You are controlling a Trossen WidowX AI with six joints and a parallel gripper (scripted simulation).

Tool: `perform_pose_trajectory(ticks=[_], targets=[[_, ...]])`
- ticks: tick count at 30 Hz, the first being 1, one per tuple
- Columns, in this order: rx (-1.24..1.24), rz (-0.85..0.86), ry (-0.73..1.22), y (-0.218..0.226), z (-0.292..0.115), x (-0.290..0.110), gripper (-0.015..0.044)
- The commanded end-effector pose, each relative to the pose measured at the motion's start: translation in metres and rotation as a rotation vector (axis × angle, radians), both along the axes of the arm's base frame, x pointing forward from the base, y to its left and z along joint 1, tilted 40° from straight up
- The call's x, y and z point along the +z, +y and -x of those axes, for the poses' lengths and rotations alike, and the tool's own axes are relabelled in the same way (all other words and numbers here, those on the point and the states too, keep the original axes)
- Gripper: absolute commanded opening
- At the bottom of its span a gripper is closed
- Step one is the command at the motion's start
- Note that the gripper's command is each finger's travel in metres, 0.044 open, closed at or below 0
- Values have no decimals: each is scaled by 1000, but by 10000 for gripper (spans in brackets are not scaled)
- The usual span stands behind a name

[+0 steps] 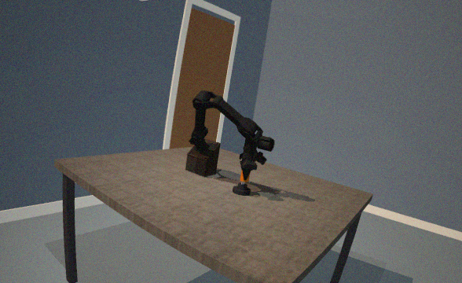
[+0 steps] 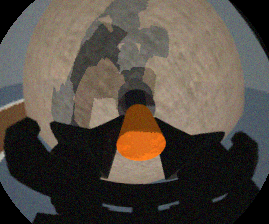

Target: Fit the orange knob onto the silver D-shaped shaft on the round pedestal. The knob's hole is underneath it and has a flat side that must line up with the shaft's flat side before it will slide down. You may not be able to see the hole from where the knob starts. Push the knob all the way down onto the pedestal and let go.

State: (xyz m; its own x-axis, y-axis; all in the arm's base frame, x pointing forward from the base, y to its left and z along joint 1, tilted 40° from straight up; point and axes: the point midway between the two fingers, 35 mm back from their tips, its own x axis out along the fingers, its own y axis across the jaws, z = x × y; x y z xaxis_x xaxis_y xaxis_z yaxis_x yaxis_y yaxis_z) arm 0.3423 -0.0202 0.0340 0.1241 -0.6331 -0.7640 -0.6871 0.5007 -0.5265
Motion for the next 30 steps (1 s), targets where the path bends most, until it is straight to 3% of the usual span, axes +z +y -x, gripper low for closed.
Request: perform_pose_trajectory(ticks=[1,18,30], targets=[[-7,2,-12,-1,-2,0,0],[-7,1,-12,1,0,4,0],[-167,-25,-144,0,5,4,0]])
